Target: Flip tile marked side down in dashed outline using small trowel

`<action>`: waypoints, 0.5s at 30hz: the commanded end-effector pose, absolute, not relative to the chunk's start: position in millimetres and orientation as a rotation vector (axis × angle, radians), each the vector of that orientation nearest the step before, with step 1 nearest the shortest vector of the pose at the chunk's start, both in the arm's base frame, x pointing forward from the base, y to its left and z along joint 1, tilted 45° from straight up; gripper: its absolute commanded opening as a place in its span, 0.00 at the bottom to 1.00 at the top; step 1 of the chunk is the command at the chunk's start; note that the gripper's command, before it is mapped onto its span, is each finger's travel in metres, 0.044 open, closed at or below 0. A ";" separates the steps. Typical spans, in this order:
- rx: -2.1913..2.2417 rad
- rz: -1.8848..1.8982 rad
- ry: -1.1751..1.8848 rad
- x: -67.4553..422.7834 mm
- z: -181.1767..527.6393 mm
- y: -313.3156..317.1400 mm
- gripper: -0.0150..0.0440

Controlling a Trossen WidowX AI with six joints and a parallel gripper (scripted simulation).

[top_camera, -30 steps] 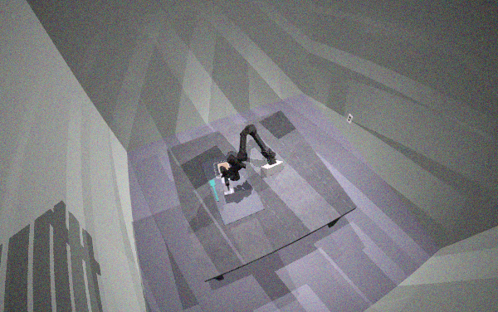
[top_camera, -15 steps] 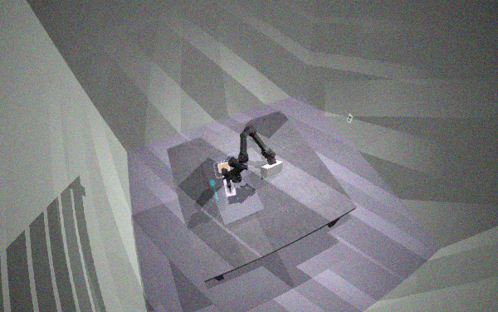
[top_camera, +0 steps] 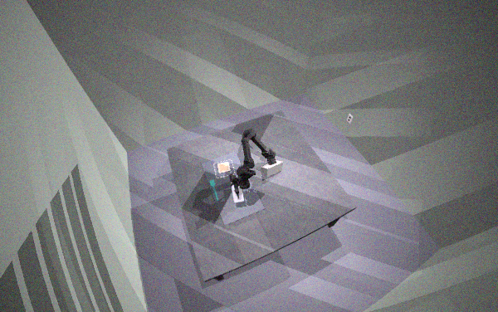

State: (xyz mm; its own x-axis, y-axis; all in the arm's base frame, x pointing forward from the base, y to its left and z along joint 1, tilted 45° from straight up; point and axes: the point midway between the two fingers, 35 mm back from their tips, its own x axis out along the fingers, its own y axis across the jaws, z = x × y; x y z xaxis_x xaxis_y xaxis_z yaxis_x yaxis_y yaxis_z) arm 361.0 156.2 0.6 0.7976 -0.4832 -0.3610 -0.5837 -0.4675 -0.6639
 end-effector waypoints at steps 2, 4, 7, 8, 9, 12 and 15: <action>-2.136 0.121 0.786 345.6 -15.5 162.6 0.25; -2.135 0.111 0.785 340.3 -21.3 164.2 0.25; -2.138 0.095 0.782 331.9 -29.9 166.4 0.25; -2.140 0.088 0.780 329.0 -32.9 167.1 0.25; -2.143 0.082 0.778 326.0 -35.8 167.8 0.25; -2.151 0.061 0.768 317.0 -44.1 169.6 0.25; -2.158 0.046 0.759 310.4 -50.0 170.7 0.25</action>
State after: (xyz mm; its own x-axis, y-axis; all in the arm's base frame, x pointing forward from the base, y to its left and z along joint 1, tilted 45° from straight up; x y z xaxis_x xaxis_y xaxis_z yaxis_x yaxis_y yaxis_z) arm 319.6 168.2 -43.8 0.8076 -0.5038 -0.3065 -0.5536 -0.4688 -0.6883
